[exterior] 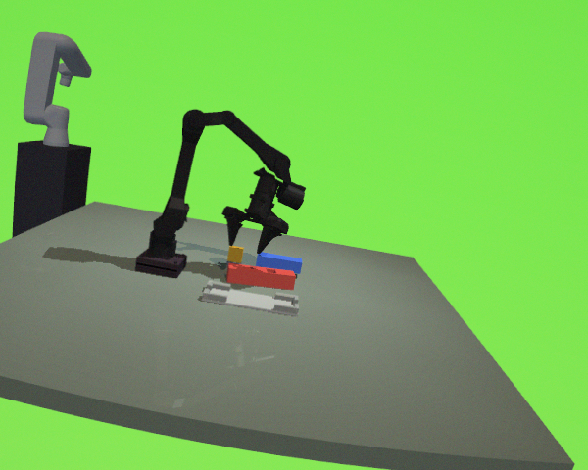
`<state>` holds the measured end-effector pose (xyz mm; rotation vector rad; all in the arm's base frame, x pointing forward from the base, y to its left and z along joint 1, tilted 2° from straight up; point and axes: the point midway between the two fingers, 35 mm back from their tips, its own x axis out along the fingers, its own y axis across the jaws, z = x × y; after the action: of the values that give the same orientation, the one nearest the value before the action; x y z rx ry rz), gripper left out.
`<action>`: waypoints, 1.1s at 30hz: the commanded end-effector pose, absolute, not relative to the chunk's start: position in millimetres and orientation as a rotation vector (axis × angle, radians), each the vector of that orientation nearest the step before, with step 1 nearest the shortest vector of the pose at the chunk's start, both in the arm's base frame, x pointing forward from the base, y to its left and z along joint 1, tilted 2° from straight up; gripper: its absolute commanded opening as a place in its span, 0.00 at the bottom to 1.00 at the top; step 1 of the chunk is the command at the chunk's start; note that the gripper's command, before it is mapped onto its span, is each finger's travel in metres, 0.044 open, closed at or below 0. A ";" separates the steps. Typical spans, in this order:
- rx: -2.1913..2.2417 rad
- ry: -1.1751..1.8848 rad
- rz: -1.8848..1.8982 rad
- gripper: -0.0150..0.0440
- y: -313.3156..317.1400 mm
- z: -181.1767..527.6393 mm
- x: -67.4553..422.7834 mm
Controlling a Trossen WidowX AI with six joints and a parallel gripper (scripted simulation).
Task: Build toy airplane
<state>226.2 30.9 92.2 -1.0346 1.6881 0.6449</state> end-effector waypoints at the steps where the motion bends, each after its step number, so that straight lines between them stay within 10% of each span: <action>1: -0.137 1.523 0.200 1.00 24.9 132.6 275.5; 33: -0.137 1.523 0.200 1.00 28.0 62.1 278.2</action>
<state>277.1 27.0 64.4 -0.1429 1.5280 0.1986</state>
